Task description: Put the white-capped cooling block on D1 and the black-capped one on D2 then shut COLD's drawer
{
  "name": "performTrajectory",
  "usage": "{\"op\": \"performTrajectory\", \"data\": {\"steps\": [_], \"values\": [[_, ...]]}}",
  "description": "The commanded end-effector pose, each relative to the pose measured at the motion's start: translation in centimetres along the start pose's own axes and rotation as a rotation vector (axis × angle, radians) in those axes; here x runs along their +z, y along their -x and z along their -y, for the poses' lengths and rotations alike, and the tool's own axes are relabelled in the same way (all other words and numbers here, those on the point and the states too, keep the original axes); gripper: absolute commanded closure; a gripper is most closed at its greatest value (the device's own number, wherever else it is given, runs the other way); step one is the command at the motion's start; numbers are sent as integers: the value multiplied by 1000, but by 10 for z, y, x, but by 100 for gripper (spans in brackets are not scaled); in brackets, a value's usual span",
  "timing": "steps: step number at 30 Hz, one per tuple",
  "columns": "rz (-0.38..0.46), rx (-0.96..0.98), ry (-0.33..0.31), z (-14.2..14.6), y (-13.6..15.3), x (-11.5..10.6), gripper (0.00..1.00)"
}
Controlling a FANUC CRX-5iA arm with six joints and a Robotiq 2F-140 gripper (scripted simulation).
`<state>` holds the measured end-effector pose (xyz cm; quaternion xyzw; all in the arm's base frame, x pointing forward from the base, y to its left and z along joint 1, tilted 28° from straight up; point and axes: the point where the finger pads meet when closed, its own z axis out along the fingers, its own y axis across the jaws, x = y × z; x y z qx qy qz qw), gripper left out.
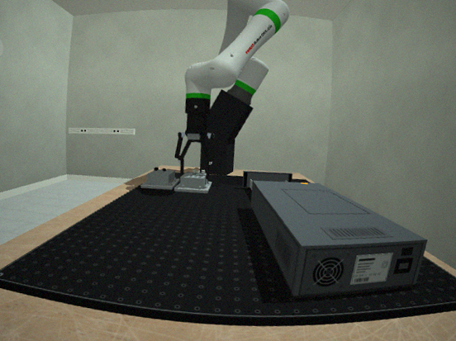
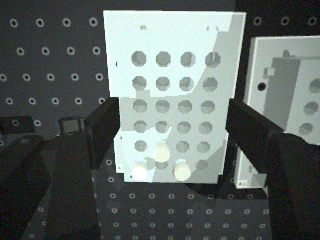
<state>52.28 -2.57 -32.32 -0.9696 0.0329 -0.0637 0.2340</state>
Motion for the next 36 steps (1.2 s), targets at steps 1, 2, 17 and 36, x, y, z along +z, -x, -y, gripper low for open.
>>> {"op": "performTrajectory", "data": {"steps": [1,2,17,36], "values": [[-1,0,1,0,-1,-1,34],[-1,0,1,0,-1,-1,34],[-1,0,1,0,-1,-40,34],[-1,0,1,0,-1,-62,34]]}}
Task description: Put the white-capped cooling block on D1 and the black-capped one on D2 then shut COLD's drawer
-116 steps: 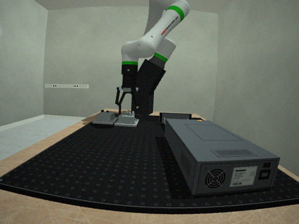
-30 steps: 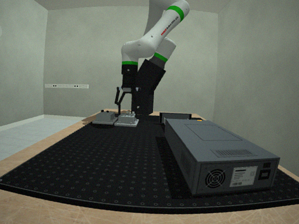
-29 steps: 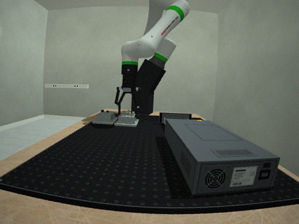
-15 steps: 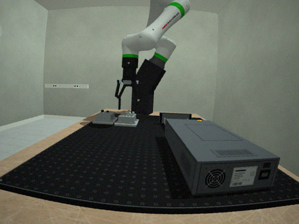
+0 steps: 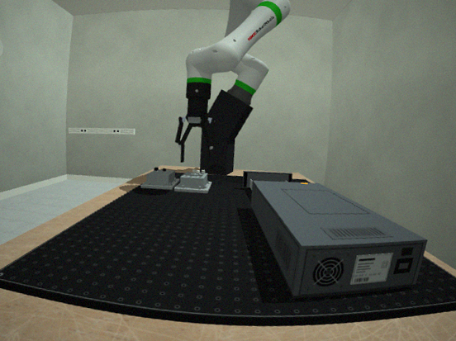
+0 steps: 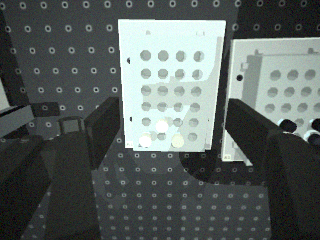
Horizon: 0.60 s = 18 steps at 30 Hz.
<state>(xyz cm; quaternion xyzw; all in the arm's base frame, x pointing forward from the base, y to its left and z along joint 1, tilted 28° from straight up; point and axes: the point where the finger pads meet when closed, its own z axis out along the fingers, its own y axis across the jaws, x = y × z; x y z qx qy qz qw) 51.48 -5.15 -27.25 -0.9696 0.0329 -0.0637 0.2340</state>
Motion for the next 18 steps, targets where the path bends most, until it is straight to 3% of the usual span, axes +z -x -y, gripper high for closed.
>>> {"op": "performTrajectory", "data": {"steps": [1,18], "values": [[-1,0,1,0,-1,-6,34],[-1,0,1,0,-1,-26,34]]}}
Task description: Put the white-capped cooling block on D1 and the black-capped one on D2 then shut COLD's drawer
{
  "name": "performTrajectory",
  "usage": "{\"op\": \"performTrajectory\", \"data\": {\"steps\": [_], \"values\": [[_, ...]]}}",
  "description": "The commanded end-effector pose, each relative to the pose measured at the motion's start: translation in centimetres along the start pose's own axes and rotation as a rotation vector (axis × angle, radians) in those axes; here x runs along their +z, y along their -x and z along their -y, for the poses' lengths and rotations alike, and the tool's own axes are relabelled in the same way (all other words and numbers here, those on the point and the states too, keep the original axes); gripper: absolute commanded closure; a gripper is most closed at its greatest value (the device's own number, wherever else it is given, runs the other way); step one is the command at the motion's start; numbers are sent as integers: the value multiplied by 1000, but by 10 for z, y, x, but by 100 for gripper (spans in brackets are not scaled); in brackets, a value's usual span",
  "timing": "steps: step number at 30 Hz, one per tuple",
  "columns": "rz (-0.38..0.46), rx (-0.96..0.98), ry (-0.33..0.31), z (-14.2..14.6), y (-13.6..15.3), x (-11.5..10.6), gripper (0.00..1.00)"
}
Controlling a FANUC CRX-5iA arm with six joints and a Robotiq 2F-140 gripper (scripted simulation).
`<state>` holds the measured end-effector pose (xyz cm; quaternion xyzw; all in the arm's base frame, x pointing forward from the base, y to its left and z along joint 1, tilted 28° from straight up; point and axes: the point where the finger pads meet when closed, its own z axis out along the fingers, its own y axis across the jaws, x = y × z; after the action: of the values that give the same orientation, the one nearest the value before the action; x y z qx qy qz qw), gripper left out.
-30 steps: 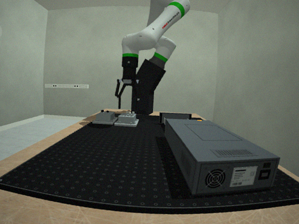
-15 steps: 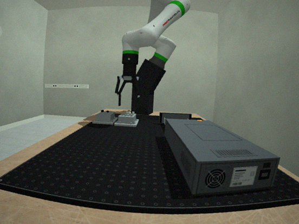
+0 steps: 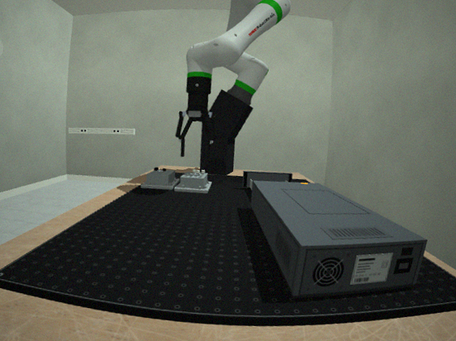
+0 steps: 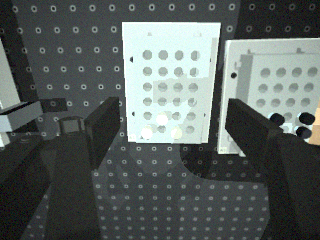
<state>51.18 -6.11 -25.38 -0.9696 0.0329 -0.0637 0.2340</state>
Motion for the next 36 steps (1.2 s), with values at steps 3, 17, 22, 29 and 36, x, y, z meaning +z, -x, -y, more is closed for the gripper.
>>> {"op": "performTrajectory", "data": {"steps": [3,17,22,29,36], "values": [[-1,0,1,0,-1,-9,34],[-1,0,1,0,-1,-25,34],[-1,0,1,0,-1,-30,34],[-1,-107,1,15,6,-30,90],[-1,-294,1,40,17,-28,90]]}}
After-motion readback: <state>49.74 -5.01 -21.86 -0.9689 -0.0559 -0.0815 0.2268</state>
